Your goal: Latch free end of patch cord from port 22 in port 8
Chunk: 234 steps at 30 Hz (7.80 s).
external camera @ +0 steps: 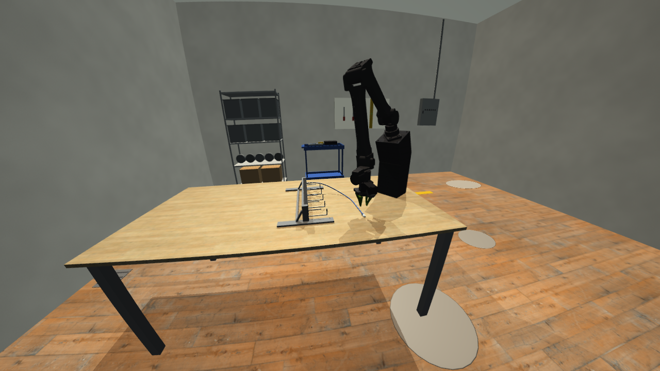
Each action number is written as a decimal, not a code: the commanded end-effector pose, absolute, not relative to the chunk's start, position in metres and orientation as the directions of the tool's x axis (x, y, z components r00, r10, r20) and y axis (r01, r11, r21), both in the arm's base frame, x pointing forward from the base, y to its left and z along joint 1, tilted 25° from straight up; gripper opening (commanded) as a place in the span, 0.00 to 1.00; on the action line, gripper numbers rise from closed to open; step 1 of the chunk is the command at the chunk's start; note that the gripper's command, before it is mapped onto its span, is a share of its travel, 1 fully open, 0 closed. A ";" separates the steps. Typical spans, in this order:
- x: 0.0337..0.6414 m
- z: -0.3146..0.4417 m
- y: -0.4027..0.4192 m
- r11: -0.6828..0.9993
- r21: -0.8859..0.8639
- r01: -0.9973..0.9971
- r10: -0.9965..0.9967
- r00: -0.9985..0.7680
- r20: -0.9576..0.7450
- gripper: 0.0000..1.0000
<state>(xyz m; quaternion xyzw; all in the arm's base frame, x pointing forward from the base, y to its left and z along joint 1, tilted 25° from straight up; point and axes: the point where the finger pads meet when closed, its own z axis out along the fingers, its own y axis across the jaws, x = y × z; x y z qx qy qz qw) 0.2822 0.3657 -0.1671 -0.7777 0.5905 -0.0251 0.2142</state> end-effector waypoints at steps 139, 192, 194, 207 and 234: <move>0.298 -0.199 0.386 -0.201 -0.375 -0.905 -0.925 0.301 -0.232 0.36; 0.298 -0.194 0.383 -0.207 -0.370 -0.906 -0.926 0.304 -0.225 0.36; 0.297 -0.195 0.382 -0.208 -0.369 -0.906 -0.926 0.304 -0.224 0.36; 0.292 -0.198 0.379 -0.209 -0.368 -0.906 -0.925 0.305 -0.225 0.36; 0.292 -0.201 0.379 -0.202 -0.367 -0.908 -0.928 0.297 -0.226 0.36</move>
